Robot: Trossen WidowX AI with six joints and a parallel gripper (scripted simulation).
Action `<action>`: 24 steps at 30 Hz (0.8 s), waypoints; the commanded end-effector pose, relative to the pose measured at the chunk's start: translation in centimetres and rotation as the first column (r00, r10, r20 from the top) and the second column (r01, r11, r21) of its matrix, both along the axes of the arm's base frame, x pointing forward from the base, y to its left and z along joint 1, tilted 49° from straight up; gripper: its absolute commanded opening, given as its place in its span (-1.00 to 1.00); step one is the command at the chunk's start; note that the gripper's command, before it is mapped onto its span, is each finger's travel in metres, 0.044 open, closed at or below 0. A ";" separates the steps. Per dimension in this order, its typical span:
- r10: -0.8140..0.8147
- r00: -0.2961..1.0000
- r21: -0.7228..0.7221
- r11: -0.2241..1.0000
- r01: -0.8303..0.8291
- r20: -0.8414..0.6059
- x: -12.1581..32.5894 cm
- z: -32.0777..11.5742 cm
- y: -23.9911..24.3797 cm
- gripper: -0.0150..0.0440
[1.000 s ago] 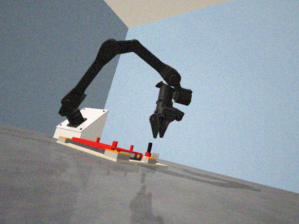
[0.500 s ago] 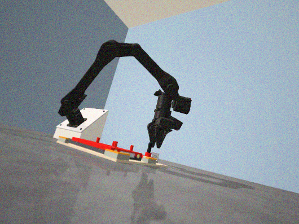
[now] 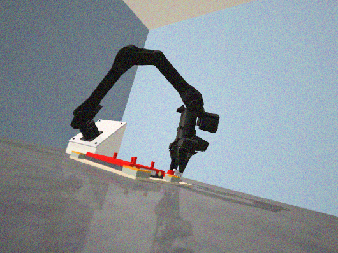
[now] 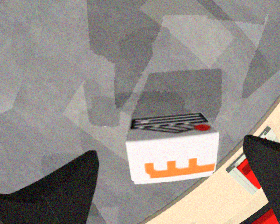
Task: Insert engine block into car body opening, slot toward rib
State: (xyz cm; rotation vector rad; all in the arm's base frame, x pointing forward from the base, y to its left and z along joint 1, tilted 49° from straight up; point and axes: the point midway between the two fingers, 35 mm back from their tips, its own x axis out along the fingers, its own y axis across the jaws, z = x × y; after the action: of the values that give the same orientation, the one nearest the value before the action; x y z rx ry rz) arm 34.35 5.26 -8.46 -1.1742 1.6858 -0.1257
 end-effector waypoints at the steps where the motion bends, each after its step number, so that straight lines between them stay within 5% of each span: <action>1: 0.004 1.000 -0.008 1.000 -0.004 -0.007 -0.2 -0.5 -0.7 1.00; 8: 0.004 1.000 -0.009 1.000 -0.004 -0.007 -0.2 -1.1 -1.3 1.00; 16: 0.004 1.000 -0.009 1.000 -0.004 -0.007 -0.2 -1.1 -1.3 0.29; 24: 0.004 1.000 -0.009 1.000 -0.004 -0.007 -0.2 -1.1 -1.3 0.04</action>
State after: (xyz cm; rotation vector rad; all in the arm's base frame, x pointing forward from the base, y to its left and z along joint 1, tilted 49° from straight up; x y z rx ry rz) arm 34.14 3.99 -9.53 -1.1789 1.6909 -0.1269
